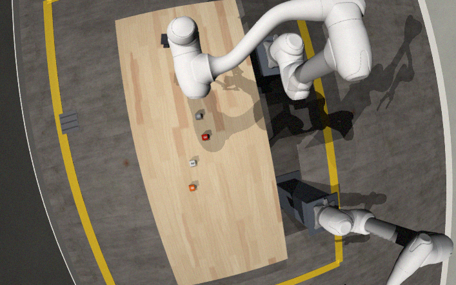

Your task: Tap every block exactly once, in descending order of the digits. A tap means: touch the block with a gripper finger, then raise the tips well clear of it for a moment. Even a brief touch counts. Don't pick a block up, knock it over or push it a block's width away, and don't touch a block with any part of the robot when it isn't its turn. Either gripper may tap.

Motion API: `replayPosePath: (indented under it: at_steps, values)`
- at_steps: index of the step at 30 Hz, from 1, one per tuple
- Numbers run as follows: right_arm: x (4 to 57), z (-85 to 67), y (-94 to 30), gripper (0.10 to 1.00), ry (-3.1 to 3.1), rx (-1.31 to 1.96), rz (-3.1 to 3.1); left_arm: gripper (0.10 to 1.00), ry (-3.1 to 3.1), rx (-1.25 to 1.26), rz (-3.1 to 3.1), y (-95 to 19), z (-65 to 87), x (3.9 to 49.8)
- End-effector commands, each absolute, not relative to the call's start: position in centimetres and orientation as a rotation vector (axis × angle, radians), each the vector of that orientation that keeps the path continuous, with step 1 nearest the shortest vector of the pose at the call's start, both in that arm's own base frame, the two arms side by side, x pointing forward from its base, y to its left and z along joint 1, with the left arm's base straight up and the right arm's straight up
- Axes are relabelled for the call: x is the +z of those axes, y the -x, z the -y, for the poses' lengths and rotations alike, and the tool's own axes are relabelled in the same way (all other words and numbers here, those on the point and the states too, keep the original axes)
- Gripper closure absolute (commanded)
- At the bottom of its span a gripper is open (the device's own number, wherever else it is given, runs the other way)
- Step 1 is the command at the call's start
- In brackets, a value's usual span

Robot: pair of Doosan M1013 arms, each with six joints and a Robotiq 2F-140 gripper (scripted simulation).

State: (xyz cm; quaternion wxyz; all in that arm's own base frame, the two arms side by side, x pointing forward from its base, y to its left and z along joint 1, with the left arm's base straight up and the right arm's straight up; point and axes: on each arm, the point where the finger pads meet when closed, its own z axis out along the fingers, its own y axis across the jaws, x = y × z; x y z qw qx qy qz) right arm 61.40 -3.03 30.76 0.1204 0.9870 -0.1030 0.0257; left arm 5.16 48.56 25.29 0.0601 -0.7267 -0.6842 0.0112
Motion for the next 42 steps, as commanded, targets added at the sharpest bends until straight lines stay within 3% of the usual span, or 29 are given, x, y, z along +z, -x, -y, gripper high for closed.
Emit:
replayPosePath:
  at_steps: [1,27,42]
  values:
    - [30.9,2.8,-61.7,0.098,-2.907,0.063,0.279,0.098,2.197,0.033,2.090,-3.7,-47.5,25.1]
    - [32.2,0.0,-65.0,0.098,-3.140,0.000,0.005,0.098,2.152,-0.002,2.288,6.2,-34.5,21.1]
    - [32.3,-0.1,-65.1,0.098,-3.148,0.001,-0.008,0.098,2.149,-0.003,2.294,6.4,-34.2,20.9]
